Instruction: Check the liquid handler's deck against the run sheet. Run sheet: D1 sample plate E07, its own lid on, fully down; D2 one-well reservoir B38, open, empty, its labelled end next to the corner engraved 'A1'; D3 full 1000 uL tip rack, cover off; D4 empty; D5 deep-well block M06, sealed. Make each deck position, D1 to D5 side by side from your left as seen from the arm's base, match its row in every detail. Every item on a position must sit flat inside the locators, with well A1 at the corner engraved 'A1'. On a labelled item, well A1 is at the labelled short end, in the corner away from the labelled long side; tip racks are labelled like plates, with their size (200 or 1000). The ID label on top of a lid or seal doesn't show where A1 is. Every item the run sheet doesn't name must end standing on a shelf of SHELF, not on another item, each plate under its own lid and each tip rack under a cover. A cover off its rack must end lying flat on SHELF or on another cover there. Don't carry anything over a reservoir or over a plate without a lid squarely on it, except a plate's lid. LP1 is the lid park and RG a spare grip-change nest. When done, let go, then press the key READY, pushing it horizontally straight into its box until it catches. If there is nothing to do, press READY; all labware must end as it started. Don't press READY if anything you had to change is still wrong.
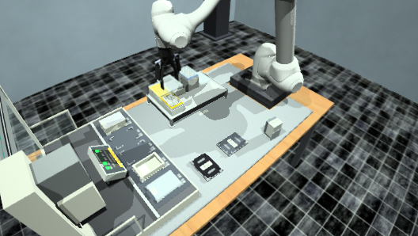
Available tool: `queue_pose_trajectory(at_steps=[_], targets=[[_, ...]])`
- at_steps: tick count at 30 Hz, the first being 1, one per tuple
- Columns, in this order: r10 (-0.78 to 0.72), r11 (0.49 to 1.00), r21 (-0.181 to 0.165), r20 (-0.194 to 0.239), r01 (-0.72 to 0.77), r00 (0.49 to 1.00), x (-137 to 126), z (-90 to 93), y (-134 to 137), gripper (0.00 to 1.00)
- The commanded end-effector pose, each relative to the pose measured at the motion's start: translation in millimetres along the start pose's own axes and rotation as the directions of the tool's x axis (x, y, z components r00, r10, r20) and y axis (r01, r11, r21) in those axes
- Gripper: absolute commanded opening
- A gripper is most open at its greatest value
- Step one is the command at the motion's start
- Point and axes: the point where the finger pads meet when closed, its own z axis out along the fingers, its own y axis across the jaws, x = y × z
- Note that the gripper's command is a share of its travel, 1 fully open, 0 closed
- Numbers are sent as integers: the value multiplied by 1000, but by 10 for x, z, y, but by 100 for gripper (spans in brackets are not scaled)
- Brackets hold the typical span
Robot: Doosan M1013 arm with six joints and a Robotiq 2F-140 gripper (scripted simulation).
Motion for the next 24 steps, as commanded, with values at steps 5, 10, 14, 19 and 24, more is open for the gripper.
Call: queue_pose_trajectory(at_steps=[5,10,14,19,24], targets=[[0,1000,1,0,0,1000,0,91,-3,10],[0,1000,1,0,0,1000,0,174,-3,10],[0,1000,1,0,0,1000,0,241,-3,10],[0,1000,1,0,0,1000,0,291,-3,10],[0,1000,1,0,0,1000,0,374,-3,10]])
